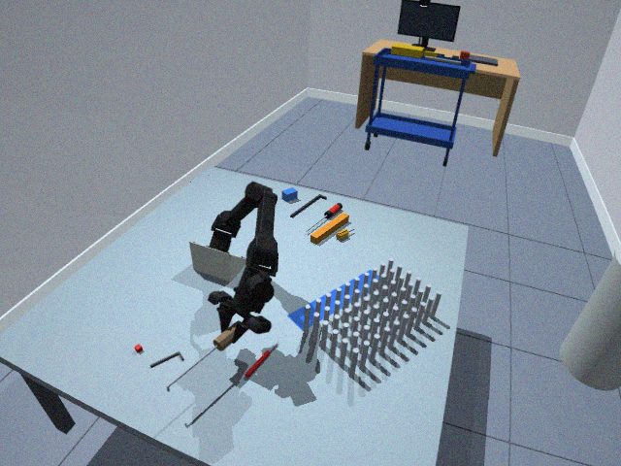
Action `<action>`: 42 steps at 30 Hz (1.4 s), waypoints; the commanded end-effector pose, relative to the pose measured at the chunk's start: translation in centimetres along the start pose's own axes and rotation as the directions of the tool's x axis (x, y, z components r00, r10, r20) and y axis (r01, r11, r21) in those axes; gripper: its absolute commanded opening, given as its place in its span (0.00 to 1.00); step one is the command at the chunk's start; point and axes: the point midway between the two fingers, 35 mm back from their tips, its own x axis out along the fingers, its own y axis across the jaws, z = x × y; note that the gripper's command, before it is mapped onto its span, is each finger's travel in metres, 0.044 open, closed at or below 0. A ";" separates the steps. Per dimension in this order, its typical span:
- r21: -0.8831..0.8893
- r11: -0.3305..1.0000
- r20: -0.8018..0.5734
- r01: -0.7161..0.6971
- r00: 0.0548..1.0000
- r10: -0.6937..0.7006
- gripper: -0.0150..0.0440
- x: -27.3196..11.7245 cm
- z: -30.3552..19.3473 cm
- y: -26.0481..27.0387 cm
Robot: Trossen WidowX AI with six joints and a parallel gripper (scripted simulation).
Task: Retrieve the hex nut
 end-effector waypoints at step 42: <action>0.007 1.000 0.000 0.006 1.000 -0.006 0.25 3.4 2.5 0.0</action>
